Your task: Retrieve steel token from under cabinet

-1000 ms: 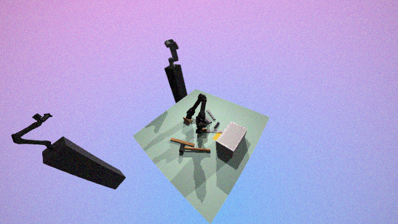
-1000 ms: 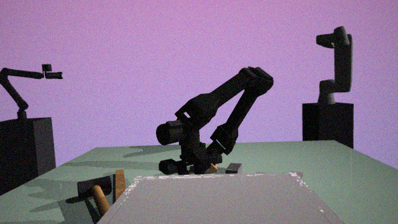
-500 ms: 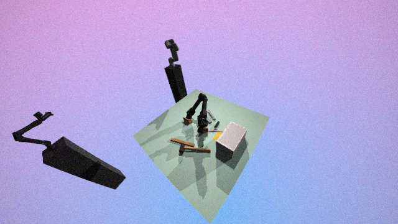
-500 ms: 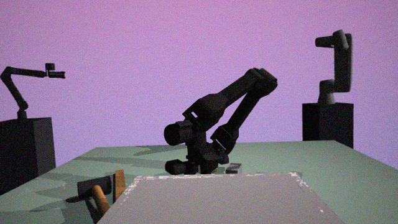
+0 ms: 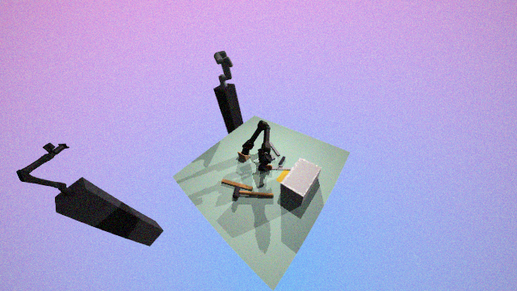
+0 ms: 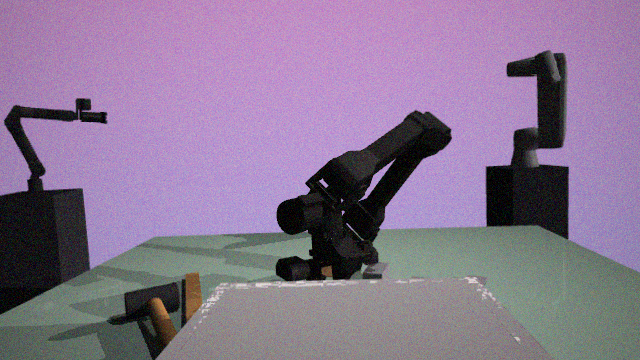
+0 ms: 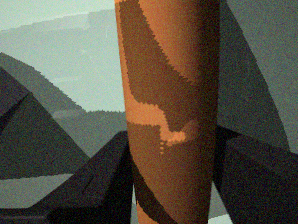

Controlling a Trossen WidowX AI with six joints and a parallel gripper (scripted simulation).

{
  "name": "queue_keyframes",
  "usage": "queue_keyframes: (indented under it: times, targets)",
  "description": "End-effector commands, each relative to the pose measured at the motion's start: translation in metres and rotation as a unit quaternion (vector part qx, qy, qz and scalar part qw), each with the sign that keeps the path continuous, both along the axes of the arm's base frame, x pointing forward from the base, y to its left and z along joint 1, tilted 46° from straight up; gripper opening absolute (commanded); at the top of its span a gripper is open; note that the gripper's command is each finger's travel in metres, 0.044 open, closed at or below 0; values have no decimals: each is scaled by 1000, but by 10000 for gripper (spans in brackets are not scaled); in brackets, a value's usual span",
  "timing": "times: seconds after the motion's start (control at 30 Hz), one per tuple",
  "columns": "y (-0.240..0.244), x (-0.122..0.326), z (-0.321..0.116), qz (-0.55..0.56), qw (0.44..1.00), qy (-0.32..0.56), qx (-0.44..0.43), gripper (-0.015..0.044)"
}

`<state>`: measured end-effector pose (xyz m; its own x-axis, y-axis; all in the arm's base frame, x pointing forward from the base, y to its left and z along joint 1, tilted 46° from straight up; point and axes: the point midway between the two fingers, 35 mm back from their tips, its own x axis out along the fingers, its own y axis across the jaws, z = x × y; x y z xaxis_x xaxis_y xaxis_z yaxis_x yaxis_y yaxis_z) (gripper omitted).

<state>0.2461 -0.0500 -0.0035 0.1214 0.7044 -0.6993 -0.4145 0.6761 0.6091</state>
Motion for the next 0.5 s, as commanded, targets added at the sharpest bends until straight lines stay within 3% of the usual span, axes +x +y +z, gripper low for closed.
queue_keyframes:
  times: [0.0, 0.47]
  targets:
    - [3, 2, 6, 2, 1000, -5, -4, 0]
    - [15, 5, 18, 2, 1000, -5, -3, 0]
